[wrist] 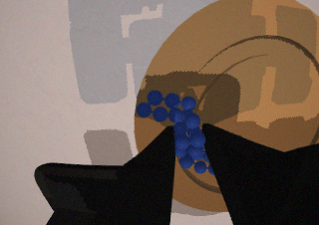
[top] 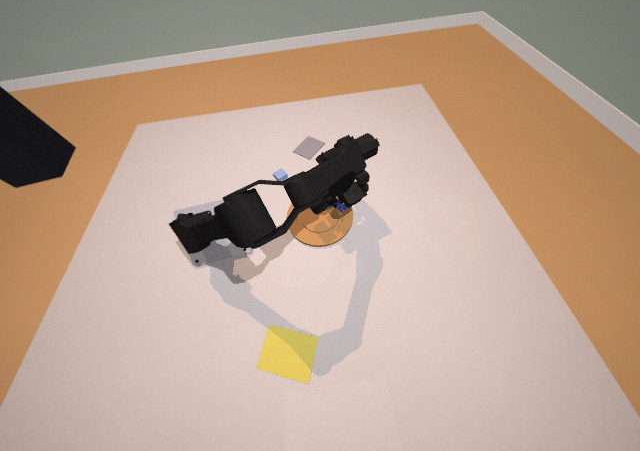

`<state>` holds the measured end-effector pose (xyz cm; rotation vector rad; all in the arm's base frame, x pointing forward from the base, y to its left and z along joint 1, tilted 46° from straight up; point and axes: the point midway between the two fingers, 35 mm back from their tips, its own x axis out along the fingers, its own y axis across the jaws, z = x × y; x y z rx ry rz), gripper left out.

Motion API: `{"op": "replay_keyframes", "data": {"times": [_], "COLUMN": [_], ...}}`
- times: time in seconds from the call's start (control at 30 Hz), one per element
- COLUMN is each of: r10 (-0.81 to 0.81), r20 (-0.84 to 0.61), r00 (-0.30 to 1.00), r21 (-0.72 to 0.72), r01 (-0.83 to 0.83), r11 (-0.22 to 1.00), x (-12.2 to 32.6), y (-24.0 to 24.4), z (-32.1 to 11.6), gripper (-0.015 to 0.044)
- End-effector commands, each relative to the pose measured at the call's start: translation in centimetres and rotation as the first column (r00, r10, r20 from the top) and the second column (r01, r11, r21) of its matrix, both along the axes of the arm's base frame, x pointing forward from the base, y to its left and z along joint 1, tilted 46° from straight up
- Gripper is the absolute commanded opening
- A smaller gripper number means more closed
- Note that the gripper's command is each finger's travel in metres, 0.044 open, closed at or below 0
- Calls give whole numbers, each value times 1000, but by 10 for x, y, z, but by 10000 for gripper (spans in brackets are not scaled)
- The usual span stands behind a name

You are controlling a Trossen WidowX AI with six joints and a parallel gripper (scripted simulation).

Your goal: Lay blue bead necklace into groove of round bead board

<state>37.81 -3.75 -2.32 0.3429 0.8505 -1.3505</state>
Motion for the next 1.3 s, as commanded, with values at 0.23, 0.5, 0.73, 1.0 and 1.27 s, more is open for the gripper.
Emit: {"op": "replay_keyframes", "data": {"times": [0.23,0.5,0.73,1.0,1.27], "r10": [0,0,0,0,0], "r20": [-4,-4,-4,-4,-4], "r00": [1000,1000,1000,1000,1000], "r21": [-3,-3,-3,-3,-3], "r01": [0,0,0,0,0], "r11": [1000,1000,1000,1000,1000], "x": [1,1,1,1,1], "y": [11,11,11,11,11], "z": [11,11,11,11,11], "gripper": [315,440,440,440,440]}}
